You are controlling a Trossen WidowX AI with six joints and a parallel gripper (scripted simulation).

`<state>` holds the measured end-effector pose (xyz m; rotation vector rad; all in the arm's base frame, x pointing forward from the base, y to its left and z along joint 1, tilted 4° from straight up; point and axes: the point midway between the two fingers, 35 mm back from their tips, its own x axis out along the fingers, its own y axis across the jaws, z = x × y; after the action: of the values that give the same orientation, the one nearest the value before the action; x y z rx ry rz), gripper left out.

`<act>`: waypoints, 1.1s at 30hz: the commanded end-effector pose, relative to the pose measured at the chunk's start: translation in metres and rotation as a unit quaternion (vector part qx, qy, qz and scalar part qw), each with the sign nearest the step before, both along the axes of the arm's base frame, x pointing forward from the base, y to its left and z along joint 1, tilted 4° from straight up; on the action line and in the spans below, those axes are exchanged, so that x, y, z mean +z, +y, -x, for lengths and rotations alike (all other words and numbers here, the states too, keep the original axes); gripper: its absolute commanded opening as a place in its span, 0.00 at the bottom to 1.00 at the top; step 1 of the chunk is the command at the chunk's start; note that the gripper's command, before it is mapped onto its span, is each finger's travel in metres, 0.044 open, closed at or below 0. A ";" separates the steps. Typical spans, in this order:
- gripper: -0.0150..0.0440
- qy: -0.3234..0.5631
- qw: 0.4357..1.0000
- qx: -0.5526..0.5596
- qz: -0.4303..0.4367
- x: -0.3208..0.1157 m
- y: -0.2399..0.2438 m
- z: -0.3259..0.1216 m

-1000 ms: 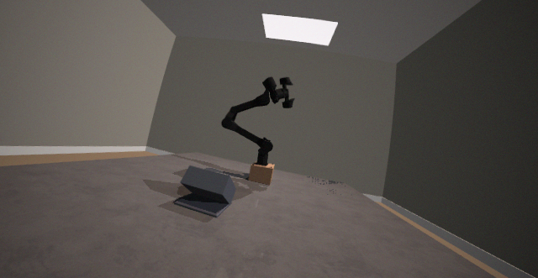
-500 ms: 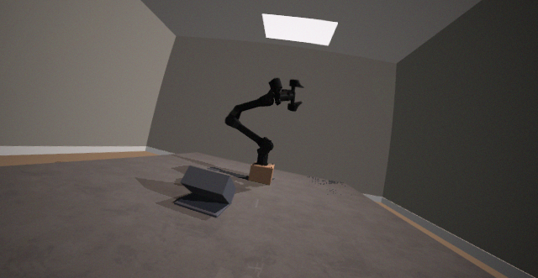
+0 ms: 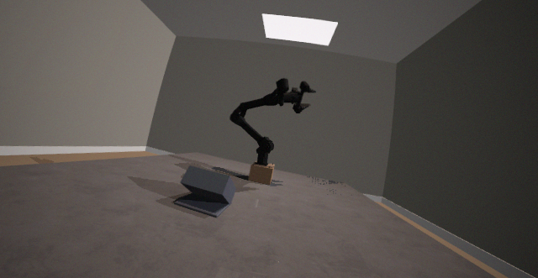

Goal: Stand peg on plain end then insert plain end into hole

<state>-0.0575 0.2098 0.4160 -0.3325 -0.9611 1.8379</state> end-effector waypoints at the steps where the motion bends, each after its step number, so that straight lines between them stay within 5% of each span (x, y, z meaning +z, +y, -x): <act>1: 1.00 0.041 0.998 -0.022 0.038 -0.006 0.011 -0.012; 17: 1.00 0.227 0.949 -0.130 0.176 -0.040 0.050 -0.075; 33: 1.00 0.424 0.836 -0.239 0.255 -0.079 0.065 -0.142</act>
<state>0.0734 0.2741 0.3428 -0.0711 0.1592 1.5365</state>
